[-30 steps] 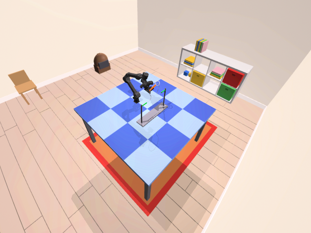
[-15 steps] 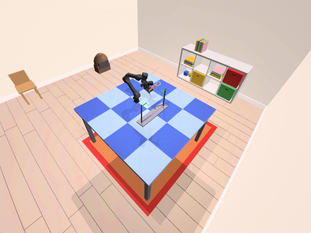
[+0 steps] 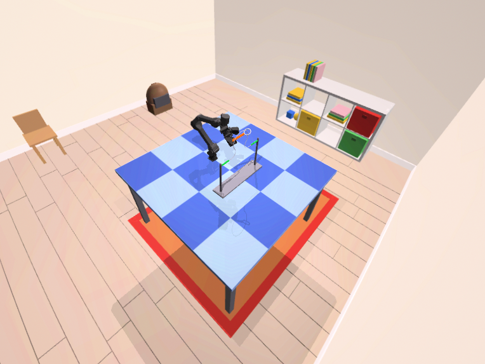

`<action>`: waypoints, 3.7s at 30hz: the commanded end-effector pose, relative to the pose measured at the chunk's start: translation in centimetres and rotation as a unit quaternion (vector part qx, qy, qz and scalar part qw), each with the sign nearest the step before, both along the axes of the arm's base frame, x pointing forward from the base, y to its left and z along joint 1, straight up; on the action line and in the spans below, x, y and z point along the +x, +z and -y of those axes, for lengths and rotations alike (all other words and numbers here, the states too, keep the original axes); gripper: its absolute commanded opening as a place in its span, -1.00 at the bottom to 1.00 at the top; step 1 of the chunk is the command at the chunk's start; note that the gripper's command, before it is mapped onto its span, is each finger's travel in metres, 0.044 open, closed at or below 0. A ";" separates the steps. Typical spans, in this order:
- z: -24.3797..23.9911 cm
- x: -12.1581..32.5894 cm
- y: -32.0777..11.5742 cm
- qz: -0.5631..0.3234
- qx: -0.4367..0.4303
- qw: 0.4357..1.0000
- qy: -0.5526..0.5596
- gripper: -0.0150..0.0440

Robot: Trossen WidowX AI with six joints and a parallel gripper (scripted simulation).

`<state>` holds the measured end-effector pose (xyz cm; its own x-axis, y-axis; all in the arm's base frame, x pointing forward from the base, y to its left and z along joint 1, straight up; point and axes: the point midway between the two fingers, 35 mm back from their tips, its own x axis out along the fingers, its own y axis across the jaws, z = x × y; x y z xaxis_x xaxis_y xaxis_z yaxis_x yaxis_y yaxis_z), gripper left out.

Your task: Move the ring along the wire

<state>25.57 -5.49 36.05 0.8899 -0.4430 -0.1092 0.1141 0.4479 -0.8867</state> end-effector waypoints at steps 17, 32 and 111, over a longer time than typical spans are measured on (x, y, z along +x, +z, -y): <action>0.5 -0.1 0.8 0.000 -0.134 0.991 -0.003 -1.00; 0.7 -0.1 1.7 0.001 -0.235 0.972 -0.004 -1.00; 2.6 -0.9 -5.0 -0.013 -0.252 0.967 -0.046 -1.00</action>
